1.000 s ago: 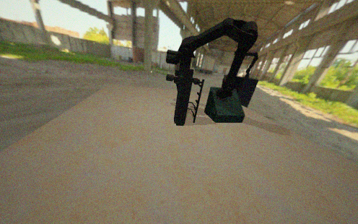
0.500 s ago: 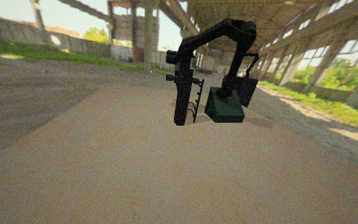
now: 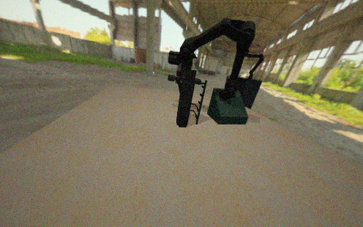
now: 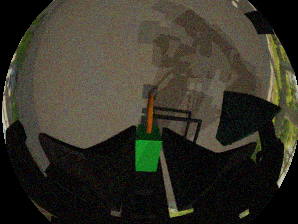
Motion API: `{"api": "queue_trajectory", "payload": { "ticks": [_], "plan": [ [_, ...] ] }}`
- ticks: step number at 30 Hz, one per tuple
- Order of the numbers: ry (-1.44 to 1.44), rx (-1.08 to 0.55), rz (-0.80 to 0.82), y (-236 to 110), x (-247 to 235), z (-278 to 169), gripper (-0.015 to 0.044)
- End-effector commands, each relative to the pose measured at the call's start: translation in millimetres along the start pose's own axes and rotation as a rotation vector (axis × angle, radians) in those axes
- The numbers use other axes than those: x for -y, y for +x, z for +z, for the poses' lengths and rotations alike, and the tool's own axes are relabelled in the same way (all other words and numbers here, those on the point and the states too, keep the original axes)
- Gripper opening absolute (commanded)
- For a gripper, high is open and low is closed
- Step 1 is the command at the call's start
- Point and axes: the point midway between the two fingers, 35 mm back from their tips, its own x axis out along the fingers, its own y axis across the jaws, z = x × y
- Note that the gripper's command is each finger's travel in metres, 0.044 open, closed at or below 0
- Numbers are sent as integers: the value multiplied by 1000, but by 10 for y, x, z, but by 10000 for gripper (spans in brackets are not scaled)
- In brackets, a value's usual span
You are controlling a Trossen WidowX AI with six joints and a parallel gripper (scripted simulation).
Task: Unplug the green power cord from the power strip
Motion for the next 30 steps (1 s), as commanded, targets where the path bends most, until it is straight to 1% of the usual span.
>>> {"api": "queue_trajectory", "payload": {
  "ticks": [1, 13, 14, 19, 28, 30],
  "plan": [
    [21, 23, 0, -20, 5, 190, 0],
    [22, 22, 0, -35, 48, 382, 0],
    [-9, 19, -3, -12, 17, 222, 26],
    [-9, 19, -3, -12, 17, 222, 157],
    [-9, 19, -3, -12, 17, 222, 160],
    [13, 18, -2, -72, 15, 230, 160]
  ]
}}
